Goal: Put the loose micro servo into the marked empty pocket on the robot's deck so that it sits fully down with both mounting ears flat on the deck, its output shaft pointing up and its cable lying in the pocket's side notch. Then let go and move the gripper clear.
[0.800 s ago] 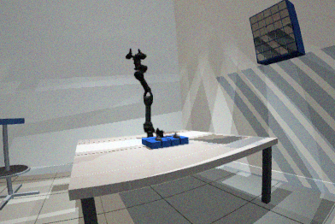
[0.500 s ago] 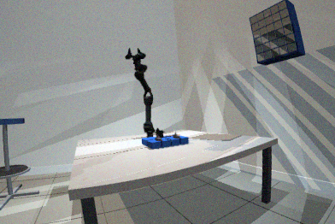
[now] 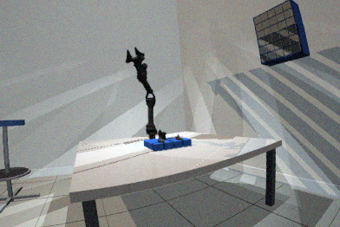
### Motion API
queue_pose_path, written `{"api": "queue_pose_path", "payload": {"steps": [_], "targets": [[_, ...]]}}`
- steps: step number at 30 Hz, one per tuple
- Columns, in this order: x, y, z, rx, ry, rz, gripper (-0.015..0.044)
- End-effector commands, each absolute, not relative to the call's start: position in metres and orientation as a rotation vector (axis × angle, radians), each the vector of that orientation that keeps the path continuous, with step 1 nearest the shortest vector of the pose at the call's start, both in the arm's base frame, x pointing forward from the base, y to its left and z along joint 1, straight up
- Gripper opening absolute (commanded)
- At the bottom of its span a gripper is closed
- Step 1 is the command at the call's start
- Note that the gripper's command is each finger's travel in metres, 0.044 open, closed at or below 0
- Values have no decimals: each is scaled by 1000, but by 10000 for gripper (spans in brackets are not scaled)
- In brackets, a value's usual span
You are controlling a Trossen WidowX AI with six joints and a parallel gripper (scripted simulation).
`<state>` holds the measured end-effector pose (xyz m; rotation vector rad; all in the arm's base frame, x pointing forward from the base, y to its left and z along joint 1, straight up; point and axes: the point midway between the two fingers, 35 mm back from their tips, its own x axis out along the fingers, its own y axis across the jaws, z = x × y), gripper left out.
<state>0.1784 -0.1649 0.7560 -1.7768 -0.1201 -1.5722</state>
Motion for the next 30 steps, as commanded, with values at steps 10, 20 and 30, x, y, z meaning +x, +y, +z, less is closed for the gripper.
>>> {"api": "queue_pose_path", "payload": {"steps": [10, 20, 30], "targets": [[270, -176, 689, -1722, -9, -1116, 440], [333, -166, 617, -1647, 99, -766, 440], [377, -139, 533, -1555, 224, -425, 440]]}}
